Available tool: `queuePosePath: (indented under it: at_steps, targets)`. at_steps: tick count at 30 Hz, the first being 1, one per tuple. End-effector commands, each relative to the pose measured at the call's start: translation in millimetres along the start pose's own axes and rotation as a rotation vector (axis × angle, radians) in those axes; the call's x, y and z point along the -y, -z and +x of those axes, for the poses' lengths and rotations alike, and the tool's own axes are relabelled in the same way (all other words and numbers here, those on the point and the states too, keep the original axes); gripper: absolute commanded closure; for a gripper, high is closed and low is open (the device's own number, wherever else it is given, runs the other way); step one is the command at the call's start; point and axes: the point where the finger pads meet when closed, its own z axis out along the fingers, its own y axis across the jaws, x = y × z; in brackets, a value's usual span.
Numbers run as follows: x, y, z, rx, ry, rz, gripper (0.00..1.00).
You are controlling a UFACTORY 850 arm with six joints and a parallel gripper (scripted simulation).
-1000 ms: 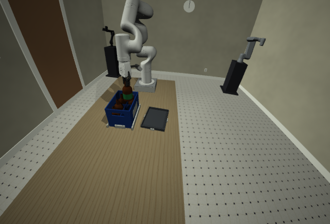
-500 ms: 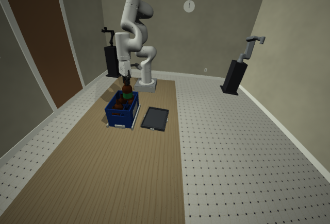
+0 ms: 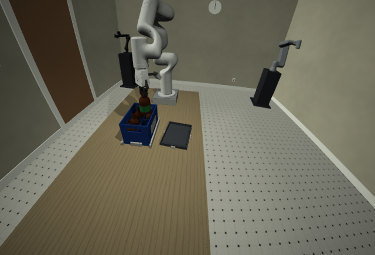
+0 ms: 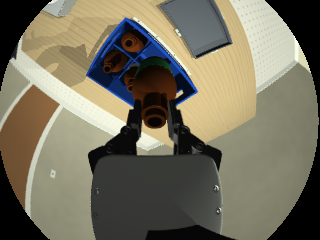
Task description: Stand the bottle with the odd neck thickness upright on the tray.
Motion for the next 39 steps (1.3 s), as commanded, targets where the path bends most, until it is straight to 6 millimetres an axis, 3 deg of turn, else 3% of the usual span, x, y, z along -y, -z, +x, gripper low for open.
queuePosePath:
  at_steps: [1, 39]
  targets:
    - [-1, 1, 0, 0.002, 0.0, -0.002, 1.0]
    - [-16, 1, 14, 0.002, 0.0, -0.002, 1.0]
